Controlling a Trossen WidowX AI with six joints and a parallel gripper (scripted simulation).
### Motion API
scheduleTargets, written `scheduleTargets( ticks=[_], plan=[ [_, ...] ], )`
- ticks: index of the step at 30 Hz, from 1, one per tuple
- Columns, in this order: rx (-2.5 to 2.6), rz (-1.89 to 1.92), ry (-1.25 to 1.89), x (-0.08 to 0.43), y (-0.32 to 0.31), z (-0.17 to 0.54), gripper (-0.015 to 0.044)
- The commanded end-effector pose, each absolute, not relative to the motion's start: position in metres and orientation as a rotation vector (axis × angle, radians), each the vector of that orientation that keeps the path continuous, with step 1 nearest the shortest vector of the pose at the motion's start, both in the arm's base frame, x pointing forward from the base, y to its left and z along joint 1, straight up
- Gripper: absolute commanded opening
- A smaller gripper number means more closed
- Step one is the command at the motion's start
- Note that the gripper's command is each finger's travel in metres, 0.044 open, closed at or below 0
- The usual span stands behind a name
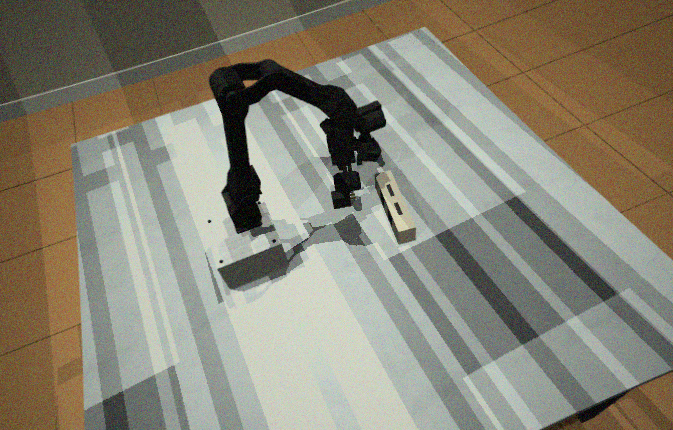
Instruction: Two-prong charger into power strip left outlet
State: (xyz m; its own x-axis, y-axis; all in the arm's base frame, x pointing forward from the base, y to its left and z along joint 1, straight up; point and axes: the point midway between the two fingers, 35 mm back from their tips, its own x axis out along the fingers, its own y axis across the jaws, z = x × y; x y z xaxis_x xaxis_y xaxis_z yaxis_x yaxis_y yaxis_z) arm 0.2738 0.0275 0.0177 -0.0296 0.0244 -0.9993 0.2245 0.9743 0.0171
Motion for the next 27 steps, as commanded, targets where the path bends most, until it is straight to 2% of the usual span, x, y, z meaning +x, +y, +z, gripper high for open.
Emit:
scheduleTargets(
  ticks=[1, 27],
  plan=[
    [0.176, -0.152, 1.602, 0.263, 0.026, 0.014, 0.044],
    [0.168, -0.146, 1.61, 0.258, 0.026, -0.018, 0.044]
  ],
)
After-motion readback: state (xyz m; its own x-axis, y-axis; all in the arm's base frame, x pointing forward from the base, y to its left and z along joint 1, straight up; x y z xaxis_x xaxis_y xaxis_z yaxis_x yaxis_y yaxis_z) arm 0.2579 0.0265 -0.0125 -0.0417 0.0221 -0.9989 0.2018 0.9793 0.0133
